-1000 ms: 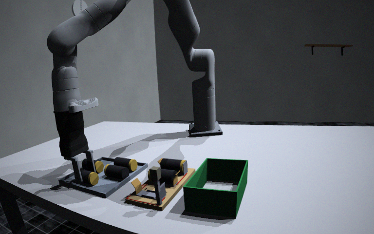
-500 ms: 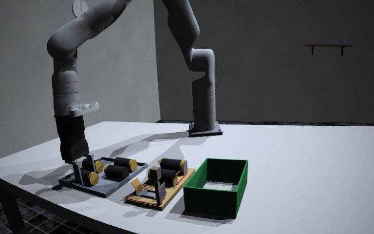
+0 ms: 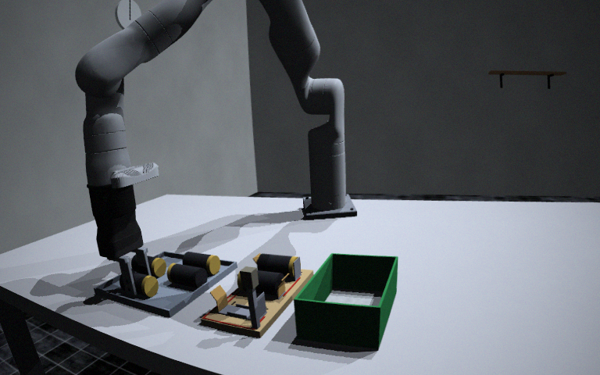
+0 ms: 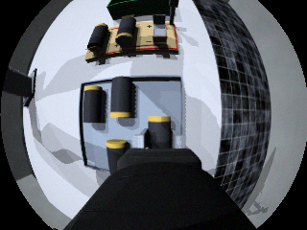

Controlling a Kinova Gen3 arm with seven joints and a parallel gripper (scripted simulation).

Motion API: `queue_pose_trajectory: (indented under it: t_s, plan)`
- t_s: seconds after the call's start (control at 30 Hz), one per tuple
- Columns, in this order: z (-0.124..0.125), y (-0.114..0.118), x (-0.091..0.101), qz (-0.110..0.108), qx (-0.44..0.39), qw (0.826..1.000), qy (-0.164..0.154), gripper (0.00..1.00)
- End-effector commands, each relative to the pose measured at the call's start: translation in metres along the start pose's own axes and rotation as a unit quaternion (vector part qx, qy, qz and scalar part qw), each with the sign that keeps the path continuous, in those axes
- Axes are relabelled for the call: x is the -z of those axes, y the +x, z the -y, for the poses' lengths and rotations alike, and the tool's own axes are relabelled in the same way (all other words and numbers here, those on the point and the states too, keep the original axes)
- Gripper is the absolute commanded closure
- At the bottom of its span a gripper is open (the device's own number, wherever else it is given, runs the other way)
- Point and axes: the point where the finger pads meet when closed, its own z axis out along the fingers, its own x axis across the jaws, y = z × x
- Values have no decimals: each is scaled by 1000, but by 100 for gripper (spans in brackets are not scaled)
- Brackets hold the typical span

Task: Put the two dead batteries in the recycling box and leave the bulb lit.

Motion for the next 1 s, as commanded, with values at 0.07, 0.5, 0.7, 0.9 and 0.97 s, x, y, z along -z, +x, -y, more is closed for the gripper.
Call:
queue_pose_trajectory:
  t_s: [0.07, 0.5, 0.7, 0.9, 0.97]
  plan:
    - [0, 1, 1, -1, 0, 1000, 0, 43]
    - [0, 1, 1, -1, 0, 1000, 0, 43]
    - [0, 1, 8, -1, 0, 1000, 0, 43]
    - [0, 1, 31, -1, 0, 1000, 0, 43]
    - [0, 1, 36, -1, 0, 1000, 0, 43]
